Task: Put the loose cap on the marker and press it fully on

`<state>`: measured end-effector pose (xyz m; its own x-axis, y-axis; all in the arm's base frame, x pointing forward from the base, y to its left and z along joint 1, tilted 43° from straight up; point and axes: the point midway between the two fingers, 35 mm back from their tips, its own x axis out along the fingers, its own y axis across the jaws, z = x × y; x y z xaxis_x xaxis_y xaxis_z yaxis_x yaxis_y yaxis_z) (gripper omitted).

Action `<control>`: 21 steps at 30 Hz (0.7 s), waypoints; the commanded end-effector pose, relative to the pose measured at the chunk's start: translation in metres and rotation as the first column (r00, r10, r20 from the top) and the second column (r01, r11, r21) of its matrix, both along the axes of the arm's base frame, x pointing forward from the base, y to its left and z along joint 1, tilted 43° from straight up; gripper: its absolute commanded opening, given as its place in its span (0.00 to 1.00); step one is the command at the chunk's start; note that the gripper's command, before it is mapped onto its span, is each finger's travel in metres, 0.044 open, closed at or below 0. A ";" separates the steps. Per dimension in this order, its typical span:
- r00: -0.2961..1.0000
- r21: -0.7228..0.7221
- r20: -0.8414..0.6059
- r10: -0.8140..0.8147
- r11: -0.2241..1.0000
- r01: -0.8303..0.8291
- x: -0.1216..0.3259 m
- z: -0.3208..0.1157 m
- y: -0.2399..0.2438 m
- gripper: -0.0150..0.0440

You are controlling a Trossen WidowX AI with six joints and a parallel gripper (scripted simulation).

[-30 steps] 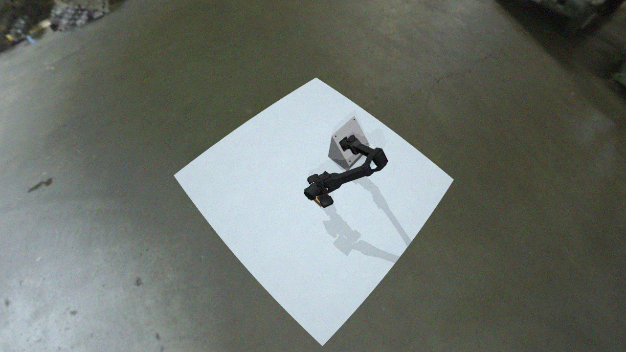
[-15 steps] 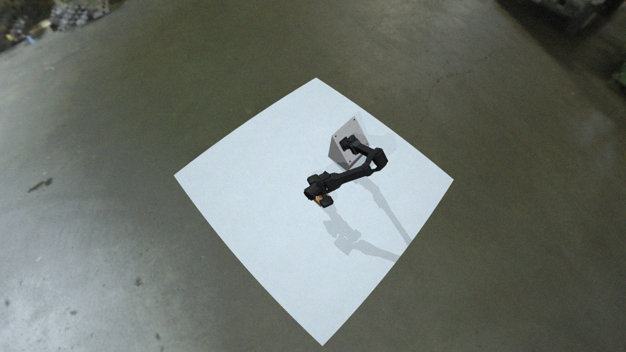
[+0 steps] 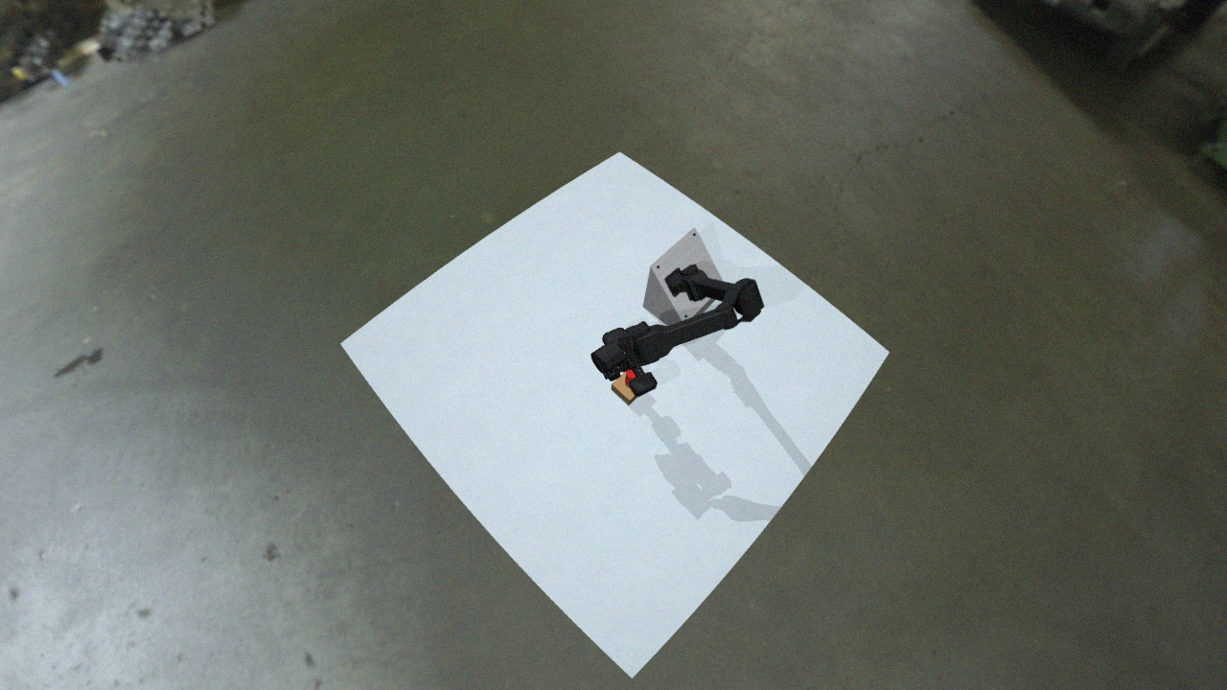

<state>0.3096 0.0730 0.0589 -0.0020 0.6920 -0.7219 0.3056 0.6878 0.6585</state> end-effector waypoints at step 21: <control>0.953 -0.030 0.197 0.231 0.973 -0.229 -0.014 0.026 -0.017 0.25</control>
<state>0.2954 0.0562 0.0851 -0.0154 0.6880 -0.7255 0.0091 0.7257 0.6880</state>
